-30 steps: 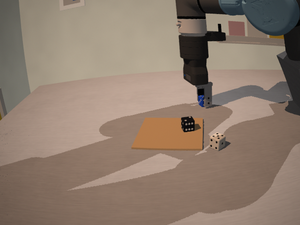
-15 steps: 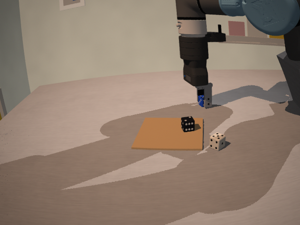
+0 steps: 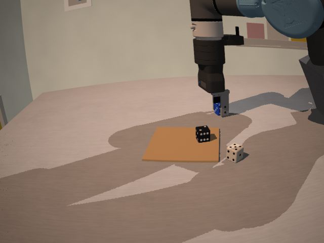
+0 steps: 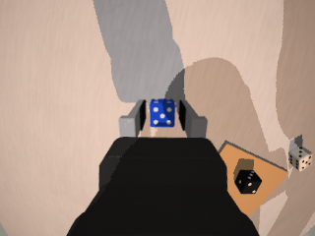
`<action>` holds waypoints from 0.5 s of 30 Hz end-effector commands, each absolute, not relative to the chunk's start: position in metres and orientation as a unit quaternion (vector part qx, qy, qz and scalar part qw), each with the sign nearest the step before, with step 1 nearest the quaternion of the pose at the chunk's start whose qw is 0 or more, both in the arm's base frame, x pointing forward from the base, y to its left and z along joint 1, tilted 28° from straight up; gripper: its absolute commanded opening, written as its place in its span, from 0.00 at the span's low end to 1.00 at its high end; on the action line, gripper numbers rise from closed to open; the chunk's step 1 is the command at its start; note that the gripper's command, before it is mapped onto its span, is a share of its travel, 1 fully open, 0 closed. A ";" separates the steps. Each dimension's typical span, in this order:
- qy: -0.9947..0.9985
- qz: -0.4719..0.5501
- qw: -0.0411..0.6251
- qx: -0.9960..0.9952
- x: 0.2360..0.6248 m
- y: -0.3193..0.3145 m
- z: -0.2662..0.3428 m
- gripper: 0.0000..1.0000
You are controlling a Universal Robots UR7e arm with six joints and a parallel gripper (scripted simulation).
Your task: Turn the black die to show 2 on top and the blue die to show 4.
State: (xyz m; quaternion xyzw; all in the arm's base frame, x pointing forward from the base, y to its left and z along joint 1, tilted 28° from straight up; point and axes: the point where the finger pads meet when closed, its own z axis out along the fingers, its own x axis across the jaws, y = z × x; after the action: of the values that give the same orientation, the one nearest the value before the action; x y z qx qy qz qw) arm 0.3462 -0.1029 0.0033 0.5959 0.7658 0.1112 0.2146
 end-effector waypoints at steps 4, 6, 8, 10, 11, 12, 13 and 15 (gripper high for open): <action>0.766 0.111 0.215 0.596 0.346 -0.103 0.004 0.79; 0.766 0.111 0.215 0.596 0.346 -0.103 0.004 0.79; 0.766 0.111 0.215 0.596 0.346 -0.103 0.004 0.79; 0.766 0.111 0.215 0.596 0.346 -0.103 0.004 0.49; 0.766 0.111 0.215 0.596 0.346 -0.103 0.004 0.49; 0.766 0.111 0.215 0.596 0.346 -0.103 0.004 0.49; 0.766 0.111 0.215 0.596 0.346 -0.103 0.004 0.49; 0.766 0.111 0.215 0.596 0.346 -0.103 0.004 0.49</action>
State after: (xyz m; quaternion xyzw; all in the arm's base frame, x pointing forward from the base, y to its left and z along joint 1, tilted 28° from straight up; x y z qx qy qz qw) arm 0.3462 -0.1029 0.0033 0.5959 0.7658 0.1112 0.2146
